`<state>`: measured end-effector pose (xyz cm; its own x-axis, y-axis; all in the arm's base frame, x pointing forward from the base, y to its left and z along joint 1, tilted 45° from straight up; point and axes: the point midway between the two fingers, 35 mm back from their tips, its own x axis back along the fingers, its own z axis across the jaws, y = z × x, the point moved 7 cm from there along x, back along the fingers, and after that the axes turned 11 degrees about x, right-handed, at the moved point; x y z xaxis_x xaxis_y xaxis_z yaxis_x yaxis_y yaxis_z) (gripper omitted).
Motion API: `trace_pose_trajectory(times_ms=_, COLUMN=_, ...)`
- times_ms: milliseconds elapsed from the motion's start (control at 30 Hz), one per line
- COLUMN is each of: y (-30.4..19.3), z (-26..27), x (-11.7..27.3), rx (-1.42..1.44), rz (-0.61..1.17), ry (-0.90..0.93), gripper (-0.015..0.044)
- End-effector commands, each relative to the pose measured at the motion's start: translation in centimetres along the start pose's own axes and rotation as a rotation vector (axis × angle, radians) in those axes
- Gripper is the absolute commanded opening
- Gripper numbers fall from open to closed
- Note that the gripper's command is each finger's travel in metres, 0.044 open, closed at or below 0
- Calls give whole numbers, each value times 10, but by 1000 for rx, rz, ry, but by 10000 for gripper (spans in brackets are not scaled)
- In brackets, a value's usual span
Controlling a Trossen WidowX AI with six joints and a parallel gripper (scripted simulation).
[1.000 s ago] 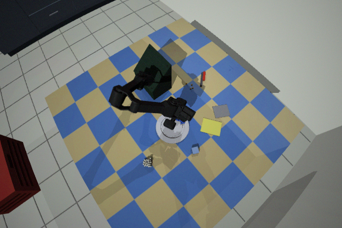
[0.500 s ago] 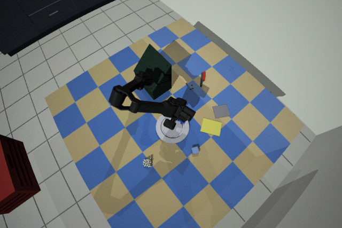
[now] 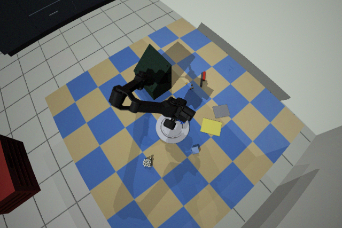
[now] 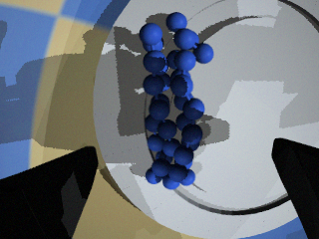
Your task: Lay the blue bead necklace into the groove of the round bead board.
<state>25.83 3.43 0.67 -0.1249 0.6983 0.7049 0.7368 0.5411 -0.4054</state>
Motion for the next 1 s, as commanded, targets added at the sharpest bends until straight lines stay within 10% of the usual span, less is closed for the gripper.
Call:
trace_pose_trajectory(times_ms=0, y=0, z=0, x=0, rx=-5, rz=1, ry=-1, gripper=440)
trace_pose_trajectory(times_ms=267, y=28, z=-4, x=29, rx=119, rz=-2, ry=1, gripper=256)
trace_pose_trajectory(times_ms=967, y=31, z=-5, x=13, rx=130, rz=-2, ry=-1, gripper=250)
